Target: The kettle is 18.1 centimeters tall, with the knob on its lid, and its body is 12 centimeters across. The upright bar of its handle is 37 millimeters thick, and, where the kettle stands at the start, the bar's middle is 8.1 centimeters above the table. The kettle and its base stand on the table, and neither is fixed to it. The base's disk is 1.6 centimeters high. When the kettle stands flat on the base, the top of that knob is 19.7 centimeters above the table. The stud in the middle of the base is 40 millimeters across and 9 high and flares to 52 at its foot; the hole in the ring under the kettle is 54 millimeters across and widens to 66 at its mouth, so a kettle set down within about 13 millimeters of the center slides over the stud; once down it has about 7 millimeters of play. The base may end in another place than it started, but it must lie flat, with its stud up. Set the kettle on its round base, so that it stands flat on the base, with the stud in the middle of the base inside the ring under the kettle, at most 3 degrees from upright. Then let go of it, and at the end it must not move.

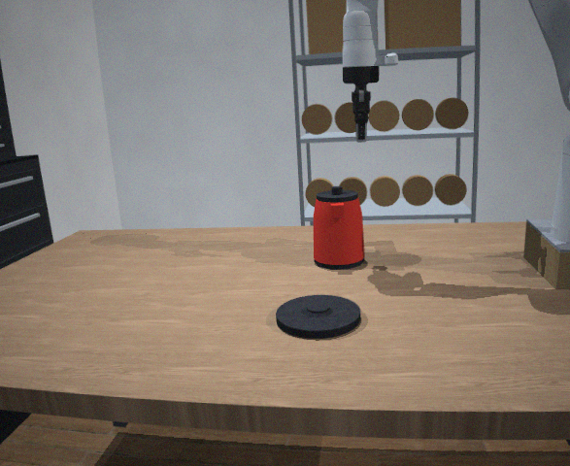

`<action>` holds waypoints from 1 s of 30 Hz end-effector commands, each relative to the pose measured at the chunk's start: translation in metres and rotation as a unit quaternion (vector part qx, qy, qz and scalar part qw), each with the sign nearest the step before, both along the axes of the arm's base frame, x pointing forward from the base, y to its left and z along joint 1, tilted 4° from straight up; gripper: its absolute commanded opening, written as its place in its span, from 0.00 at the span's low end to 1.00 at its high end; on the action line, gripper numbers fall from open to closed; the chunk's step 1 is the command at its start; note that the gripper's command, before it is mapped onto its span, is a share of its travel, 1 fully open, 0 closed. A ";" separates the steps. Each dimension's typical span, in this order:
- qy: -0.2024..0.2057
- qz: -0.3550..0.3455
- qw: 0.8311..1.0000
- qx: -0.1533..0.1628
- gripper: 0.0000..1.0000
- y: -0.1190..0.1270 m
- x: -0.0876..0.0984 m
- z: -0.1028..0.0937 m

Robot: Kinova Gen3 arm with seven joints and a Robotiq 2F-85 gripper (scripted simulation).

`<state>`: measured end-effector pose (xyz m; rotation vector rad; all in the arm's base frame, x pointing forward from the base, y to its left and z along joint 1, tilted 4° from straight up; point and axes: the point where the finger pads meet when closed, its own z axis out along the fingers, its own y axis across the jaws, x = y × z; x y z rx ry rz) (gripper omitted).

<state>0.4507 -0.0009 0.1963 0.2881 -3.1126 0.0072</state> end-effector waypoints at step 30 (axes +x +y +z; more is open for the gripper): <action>0.005 0.066 0.998 -0.001 0.80 -0.001 0.001 -0.002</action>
